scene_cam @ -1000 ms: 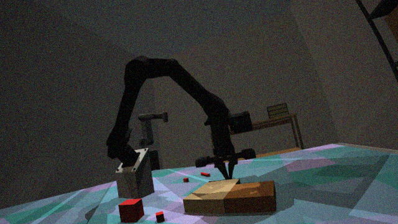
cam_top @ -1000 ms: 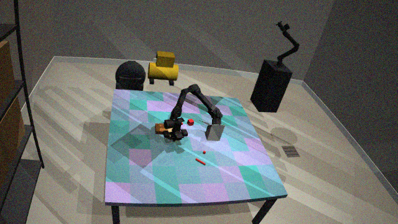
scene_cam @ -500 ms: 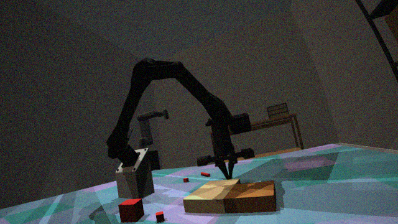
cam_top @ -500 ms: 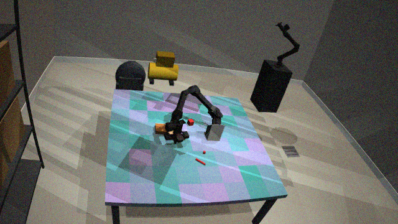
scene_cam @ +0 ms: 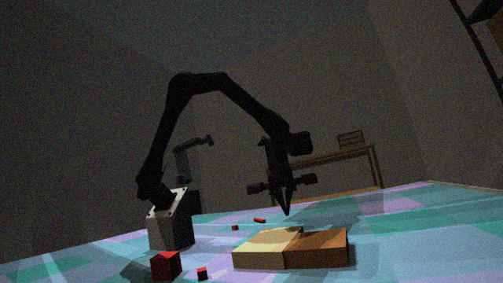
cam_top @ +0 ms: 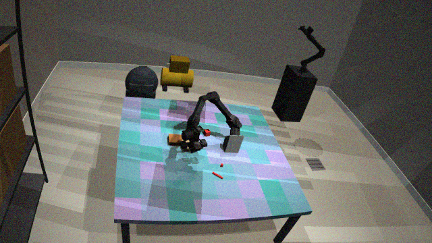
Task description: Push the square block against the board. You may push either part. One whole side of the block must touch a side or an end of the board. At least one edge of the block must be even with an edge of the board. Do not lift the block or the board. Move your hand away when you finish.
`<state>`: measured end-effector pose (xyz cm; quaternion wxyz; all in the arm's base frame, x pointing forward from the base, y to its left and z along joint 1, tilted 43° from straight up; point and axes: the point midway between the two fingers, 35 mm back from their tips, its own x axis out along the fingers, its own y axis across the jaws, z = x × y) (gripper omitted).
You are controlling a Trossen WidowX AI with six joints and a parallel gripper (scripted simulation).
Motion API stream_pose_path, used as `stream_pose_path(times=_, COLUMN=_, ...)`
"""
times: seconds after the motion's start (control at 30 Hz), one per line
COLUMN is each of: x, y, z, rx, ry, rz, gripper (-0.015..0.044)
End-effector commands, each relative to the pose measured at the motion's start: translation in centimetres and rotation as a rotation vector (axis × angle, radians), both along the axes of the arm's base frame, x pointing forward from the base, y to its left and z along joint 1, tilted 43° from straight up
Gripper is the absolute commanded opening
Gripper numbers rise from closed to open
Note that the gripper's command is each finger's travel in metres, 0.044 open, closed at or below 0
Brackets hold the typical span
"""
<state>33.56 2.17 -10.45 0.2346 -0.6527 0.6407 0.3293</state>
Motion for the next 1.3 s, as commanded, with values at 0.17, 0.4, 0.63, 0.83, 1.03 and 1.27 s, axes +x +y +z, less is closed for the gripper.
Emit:
stream_pose_path(times=0.17, x=0.4, y=0.5, z=1.5, rx=0.006, ry=-0.048, rz=-0.045, gripper=0.0)
stream_pose_path(times=0.4, x=0.8, y=-0.6, z=2.7, rx=0.003, ry=-0.211, rz=-0.222, gripper=0.0)
stream_pose_path(times=0.63, x=1.2, y=-1.7, z=3.8, rx=0.0, ry=-0.374, rz=-0.401, gripper=0.0)
stream_pose_path(times=0.83, x=1.4, y=-2.8, z=4.8, rx=-0.004, ry=-0.513, rz=-0.555, gripper=0.0)
stream_pose_path(times=1.03, x=1.6, y=-3.8, z=5.8, rx=-0.009, ry=-0.652, rz=-0.709, gripper=0.0)
stream_pose_path(times=1.27, x=1.7, y=-5.1, z=7.0, rx=-0.016, ry=-0.814, rz=-0.888, gripper=0.0)
